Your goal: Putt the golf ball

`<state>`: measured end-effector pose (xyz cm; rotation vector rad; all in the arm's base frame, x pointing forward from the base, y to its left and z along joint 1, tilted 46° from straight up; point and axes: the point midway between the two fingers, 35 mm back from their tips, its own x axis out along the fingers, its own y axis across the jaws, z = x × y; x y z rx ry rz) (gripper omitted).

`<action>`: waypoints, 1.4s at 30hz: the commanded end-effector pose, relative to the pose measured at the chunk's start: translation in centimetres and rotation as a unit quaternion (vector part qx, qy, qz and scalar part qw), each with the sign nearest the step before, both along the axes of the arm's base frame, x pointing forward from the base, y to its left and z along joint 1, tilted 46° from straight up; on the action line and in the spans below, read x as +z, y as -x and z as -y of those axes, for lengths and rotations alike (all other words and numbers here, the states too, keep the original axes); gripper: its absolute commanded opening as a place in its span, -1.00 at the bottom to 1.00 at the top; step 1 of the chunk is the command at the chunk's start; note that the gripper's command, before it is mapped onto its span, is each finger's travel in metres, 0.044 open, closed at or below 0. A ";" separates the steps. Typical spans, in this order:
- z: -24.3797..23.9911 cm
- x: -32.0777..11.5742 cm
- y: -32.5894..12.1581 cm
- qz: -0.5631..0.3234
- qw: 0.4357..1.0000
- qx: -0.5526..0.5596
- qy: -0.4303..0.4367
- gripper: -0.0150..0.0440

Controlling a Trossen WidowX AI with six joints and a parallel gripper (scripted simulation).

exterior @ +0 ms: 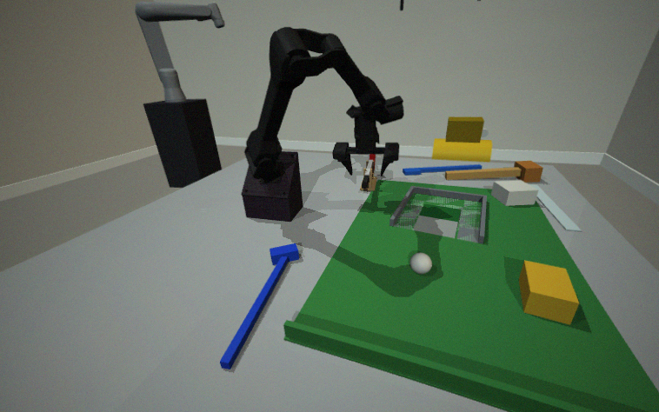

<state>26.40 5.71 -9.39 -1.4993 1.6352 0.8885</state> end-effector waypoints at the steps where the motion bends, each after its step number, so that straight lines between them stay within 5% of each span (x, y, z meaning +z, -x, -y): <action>1: 0.6 -0.6 0.3 -0.006 1.000 0.004 0.004 1.00; 32: 3.9 -3.9 0.7 -0.006 1.000 0.004 0.005 1.00; 42: 3.7 -3.7 0.5 -0.002 1.000 0.001 0.003 0.11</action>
